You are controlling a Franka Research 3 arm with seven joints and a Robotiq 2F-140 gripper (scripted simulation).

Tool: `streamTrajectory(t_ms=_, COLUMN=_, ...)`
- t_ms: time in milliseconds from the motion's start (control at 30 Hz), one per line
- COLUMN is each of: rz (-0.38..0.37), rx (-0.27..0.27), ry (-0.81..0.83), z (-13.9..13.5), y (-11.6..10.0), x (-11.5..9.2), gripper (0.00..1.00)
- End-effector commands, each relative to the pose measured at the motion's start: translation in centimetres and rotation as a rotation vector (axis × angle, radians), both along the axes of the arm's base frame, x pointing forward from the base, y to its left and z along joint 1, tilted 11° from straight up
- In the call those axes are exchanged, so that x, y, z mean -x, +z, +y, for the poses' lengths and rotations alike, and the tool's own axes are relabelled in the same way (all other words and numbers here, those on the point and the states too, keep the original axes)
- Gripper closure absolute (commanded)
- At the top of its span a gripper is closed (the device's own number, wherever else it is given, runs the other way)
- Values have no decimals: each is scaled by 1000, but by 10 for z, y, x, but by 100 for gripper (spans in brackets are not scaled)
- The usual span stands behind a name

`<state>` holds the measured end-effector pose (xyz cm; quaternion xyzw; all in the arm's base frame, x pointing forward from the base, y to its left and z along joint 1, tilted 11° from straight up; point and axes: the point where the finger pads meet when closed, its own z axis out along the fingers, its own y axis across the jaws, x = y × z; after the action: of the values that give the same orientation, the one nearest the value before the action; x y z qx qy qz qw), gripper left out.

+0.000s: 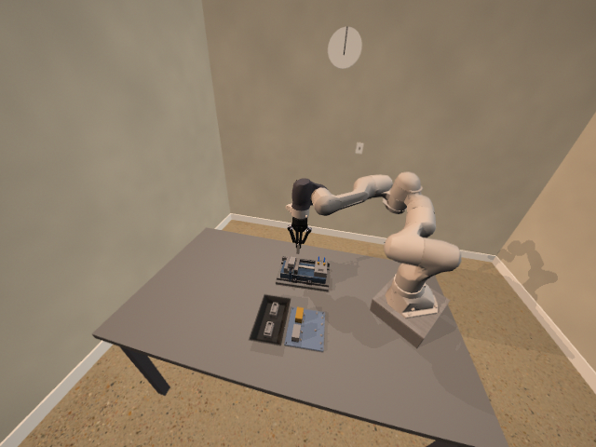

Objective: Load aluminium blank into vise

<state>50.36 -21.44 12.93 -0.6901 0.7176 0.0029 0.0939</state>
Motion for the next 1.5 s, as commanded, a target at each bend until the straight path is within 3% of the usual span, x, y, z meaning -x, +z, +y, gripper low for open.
streamTrajectory(t_ms=0, rz=-3, rx=-3, ry=-2, z=1, y=0, x=0, gripper=100)
streamTrajectory(t_ms=1467, rz=-3, rx=-3, ry=-2, z=8, y=-57, x=-7, gripper=100)
